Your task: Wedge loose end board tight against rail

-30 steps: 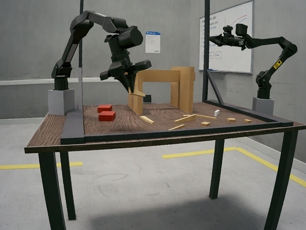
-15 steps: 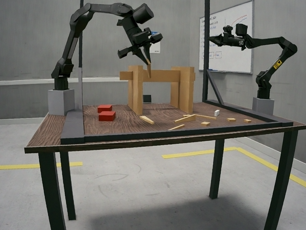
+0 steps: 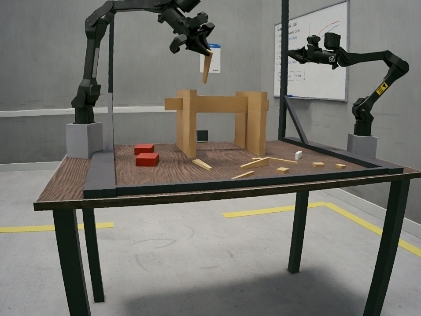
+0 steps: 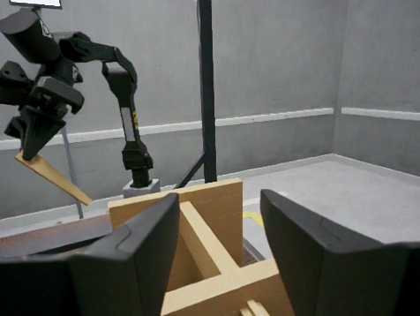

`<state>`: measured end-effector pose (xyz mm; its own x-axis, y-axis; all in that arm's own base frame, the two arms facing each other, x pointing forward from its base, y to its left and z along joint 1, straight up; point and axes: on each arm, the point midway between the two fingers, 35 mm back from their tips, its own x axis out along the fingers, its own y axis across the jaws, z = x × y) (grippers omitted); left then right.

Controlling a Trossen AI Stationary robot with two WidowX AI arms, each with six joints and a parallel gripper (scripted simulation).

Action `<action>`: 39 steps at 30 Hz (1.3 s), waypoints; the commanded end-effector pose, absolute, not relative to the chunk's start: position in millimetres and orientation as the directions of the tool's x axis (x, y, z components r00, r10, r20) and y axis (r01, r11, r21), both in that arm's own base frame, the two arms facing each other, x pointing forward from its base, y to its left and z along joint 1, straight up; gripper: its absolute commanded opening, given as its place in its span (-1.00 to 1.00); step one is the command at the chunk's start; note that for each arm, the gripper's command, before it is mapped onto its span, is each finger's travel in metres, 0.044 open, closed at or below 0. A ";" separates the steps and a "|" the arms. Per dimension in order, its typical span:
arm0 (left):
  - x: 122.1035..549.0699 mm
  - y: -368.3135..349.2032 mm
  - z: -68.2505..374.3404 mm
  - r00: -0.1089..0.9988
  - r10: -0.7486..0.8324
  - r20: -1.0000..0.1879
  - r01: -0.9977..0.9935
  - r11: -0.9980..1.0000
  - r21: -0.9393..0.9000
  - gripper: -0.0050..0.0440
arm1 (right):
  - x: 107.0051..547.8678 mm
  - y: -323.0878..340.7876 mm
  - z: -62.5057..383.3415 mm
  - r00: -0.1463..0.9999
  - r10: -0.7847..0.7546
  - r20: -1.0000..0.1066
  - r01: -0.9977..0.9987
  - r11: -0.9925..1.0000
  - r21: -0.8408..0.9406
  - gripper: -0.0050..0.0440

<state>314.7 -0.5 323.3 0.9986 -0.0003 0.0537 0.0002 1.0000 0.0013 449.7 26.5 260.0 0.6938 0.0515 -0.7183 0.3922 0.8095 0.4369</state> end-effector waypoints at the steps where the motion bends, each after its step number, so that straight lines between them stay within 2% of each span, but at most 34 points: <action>1: 313.0 -0.2 330.9 0.997 0.000 0.073 0.000 1.000 -0.002 -0.06 | 435.4 42.7 283.6 0.743 0.061 -0.666 0.308 0.853 0.422 -0.76; 3: 313.0 -0.2 330.9 0.997 0.000 0.073 0.000 1.000 -0.002 -0.06 | 424.4 61.0 286.4 0.755 0.082 -0.650 0.238 0.890 0.389 -0.76; 4: 313.0 -0.2 330.9 0.997 0.000 0.073 0.000 1.000 -0.002 -0.06 | 418.5 74.2 274.3 0.742 0.101 -0.663 0.199 0.911 0.361 -0.76; 6: 313.0 -0.2 330.9 0.997 0.000 0.073 0.000 1.000 -0.002 -0.06 | 408.9 93.2 292.5 0.789 0.136 -0.600 0.100 0.934 0.343 -0.76; 13: 313.0 -0.2 330.9 0.997 0.000 0.073 0.000 1.000 -0.002 -0.06 | 360.7 153.5 303.0 0.832 0.265 -0.488 -0.185 0.961 0.205 -0.76; 16: 313.0 -0.2 331.6 0.997 0.000 0.075 0.000 1.000 -0.001 -0.06 | 365.7 152.2 306.7 0.839 0.257 -0.480 -0.177 0.962 0.205 -0.76; 26: 313.0 -0.2 330.9 0.997 0.000 0.073 0.000 1.000 -0.002 -0.06 | 273.0 214.4 308.2 0.822 0.481 -0.305 -0.515 0.856 -0.039 -0.76; 28: 313.0 -0.2 330.9 0.997 0.000 0.073 0.000 1.000 -0.002 -0.06 | 291.0 198.4 277.6 0.840 0.405 -0.361 -0.440 0.898 -0.015 -0.76; 29: 313.0 -0.2 330.9 0.997 0.000 0.073 0.000 1.000 -0.002 -0.06 | 280.3 204.0 290.1 0.834 0.451 -0.318 -0.474 0.881 0.007 -0.76; 39: 313.0 -0.2 330.9 0.997 0.000 0.073 0.000 1.000 -0.002 -0.06 | 272.1 202.0 268.9 0.825 0.462 -0.324 -0.486 0.874 0.009 -0.76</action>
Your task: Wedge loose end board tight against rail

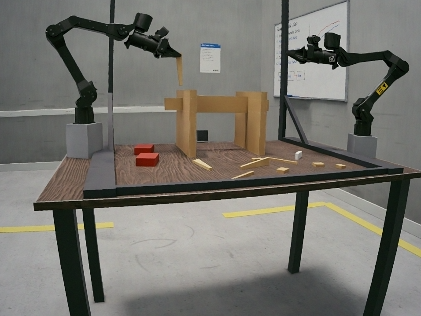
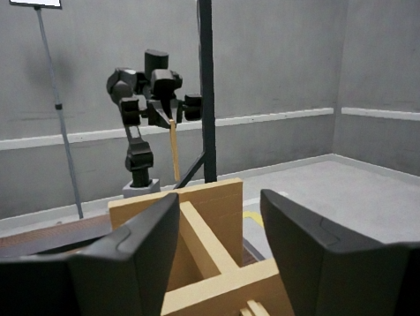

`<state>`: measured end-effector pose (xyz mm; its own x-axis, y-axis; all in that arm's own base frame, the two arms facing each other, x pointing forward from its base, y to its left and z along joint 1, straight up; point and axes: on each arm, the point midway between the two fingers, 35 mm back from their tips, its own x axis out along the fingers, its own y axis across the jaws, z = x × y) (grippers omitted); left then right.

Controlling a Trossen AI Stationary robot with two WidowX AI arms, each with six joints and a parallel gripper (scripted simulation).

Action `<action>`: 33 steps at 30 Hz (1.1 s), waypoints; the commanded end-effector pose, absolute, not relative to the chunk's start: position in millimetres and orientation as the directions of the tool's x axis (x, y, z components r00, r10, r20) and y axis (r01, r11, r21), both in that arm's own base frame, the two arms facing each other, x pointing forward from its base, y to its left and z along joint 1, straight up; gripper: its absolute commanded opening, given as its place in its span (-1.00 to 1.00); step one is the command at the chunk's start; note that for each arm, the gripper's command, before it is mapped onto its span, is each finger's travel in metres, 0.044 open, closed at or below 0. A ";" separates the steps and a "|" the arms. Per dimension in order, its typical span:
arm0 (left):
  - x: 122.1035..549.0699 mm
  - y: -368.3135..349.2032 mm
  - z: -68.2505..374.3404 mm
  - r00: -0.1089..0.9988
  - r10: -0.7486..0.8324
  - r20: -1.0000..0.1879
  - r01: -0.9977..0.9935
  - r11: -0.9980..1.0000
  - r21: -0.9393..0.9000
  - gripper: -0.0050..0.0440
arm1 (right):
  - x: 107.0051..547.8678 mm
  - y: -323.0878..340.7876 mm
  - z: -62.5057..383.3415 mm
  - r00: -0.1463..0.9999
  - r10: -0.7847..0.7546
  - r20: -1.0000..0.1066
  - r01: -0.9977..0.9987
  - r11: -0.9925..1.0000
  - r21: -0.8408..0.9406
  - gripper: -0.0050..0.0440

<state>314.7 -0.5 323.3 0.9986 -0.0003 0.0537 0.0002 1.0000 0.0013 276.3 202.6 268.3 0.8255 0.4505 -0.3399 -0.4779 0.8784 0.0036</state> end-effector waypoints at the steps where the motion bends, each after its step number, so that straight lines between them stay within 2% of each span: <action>1: 313.0 -0.2 330.9 0.997 0.000 0.073 0.000 1.000 -0.002 -0.06 | 271.6 201.6 268.0 0.826 0.462 -0.323 -0.485 0.874 0.010 -0.76; 12: 313.0 -0.2 330.9 0.997 0.000 0.073 0.000 1.000 -0.002 -0.06 | 272.9 202.8 253.9 0.815 0.455 -0.360 -0.487 0.873 0.000 -0.76; 33: 313.0 -0.2 330.9 0.997 0.000 0.073 0.000 1.000 -0.002 -0.06 | 273.9 203.2 237.5 0.816 0.456 -0.355 -0.487 0.873 0.000 -0.76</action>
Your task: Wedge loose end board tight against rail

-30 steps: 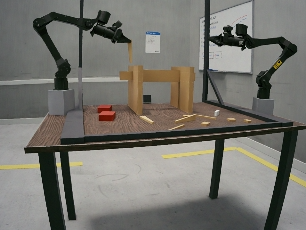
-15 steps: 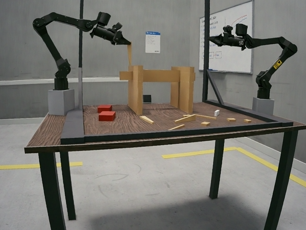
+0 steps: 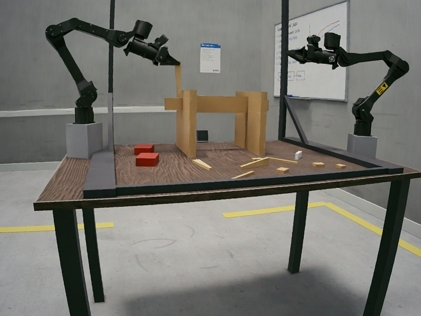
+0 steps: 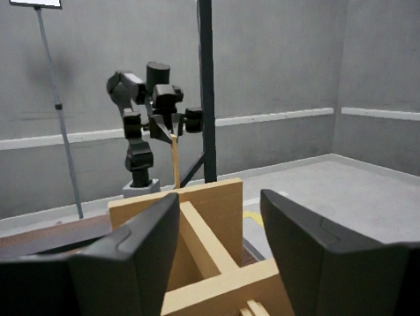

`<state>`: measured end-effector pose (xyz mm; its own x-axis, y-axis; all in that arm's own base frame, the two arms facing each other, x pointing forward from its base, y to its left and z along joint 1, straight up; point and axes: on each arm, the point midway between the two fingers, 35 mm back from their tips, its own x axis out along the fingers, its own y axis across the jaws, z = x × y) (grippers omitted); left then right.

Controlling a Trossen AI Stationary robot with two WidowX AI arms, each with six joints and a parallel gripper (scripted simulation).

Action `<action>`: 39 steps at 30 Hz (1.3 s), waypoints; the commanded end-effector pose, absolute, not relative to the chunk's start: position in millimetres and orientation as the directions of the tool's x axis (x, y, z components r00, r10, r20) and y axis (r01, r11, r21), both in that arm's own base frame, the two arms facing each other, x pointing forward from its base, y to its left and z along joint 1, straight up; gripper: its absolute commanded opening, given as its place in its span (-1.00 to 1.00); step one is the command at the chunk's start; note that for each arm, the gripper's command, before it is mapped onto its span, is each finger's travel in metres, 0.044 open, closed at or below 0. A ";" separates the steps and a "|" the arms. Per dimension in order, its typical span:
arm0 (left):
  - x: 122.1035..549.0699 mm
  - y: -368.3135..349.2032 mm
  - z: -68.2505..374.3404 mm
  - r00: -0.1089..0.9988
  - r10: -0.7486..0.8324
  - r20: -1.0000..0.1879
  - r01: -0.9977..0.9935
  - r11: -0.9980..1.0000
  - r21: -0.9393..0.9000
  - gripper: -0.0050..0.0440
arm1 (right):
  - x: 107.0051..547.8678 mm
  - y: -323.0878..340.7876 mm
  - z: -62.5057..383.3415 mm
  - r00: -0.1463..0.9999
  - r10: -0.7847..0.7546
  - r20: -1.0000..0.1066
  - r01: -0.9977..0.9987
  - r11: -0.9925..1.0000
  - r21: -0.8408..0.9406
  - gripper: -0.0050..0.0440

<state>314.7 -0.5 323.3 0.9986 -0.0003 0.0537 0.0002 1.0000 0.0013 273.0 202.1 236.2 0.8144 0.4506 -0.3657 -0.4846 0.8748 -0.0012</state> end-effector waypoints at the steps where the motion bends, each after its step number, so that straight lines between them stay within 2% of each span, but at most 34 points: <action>1: 313.0 -0.2 330.9 0.997 0.000 0.073 0.000 1.000 -0.002 -0.06 | 273.9 203.1 236.5 0.816 0.456 -0.355 -0.487 0.873 0.000 -0.76; 18: 313.0 -0.2 330.9 0.997 0.000 0.073 0.000 1.000 -0.002 -0.06 | 274.5 202.7 221.7 0.817 0.454 -0.355 -0.486 0.874 0.000 -0.76; 20: 313.0 -0.2 330.9 0.997 0.000 0.073 0.000 1.000 -0.002 -0.06 | 274.7 202.9 237.5 0.826 0.462 -0.323 -0.486 0.874 0.008 -0.76; 39: 313.0 -0.2 330.9 0.997 0.000 0.073 0.000 1.000 -0.002 -0.06 | 274.4 202.6 220.2 0.817 0.453 -0.357 -0.485 0.874 -0.001 -0.76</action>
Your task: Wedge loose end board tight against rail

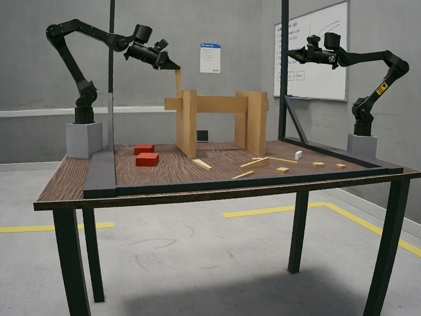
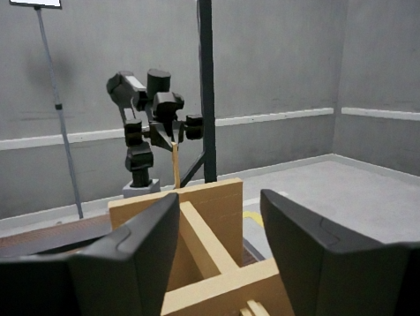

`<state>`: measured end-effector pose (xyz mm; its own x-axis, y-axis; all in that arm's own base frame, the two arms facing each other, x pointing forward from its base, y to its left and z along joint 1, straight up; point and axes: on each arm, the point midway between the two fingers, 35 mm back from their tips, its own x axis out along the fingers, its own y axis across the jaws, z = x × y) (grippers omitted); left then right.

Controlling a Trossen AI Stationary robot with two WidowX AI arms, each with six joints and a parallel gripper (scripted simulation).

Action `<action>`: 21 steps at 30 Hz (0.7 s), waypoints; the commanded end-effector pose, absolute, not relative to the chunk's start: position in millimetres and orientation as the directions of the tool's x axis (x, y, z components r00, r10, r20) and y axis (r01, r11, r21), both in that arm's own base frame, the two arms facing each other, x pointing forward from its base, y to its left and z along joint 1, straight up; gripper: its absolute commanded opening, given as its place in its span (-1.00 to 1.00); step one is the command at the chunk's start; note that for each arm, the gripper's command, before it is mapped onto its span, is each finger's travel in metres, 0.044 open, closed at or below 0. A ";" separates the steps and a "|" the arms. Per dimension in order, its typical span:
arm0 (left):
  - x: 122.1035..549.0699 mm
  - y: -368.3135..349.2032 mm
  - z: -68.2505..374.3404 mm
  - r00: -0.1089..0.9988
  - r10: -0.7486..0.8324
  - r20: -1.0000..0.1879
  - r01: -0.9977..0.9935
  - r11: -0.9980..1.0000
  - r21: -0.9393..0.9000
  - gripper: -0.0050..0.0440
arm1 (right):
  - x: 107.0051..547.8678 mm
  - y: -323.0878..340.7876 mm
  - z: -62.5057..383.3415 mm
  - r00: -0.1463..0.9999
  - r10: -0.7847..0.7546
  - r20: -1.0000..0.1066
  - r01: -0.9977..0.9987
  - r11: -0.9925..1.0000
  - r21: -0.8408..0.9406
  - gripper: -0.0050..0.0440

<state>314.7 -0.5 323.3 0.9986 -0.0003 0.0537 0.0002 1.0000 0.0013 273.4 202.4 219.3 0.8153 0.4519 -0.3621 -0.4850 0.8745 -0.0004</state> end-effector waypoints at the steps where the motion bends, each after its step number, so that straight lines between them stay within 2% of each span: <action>1: 313.0 -0.2 330.9 0.997 0.000 0.073 0.000 1.000 -0.002 -0.06 | 274.2 202.4 221.0 0.818 0.454 -0.354 -0.485 0.874 0.000 -0.76; 13: 313.0 -0.2 330.9 0.997 0.000 0.073 0.000 1.000 -0.002 -0.06 | 274.4 202.6 217.5 0.817 0.453 -0.357 -0.485 0.874 0.000 -0.76; 14: 313.0 -0.2 330.9 0.997 0.000 0.073 0.000 1.000 -0.002 -0.06 | 275.8 203.8 229.8 0.824 0.459 -0.332 -0.485 0.874 0.005 -0.76; 15: 313.0 -0.2 330.9 0.997 0.000 0.073 0.000 1.000 -0.002 -0.06 | 274.3 202.5 213.9 0.817 0.453 -0.357 -0.485 0.874 -0.001 -0.76; 21: 313.0 -0.2 330.9 0.997 0.000 0.073 0.000 1.000 -0.002 -0.06 | 275.0 203.1 210.9 0.819 0.455 -0.351 -0.485 0.874 0.001 -0.76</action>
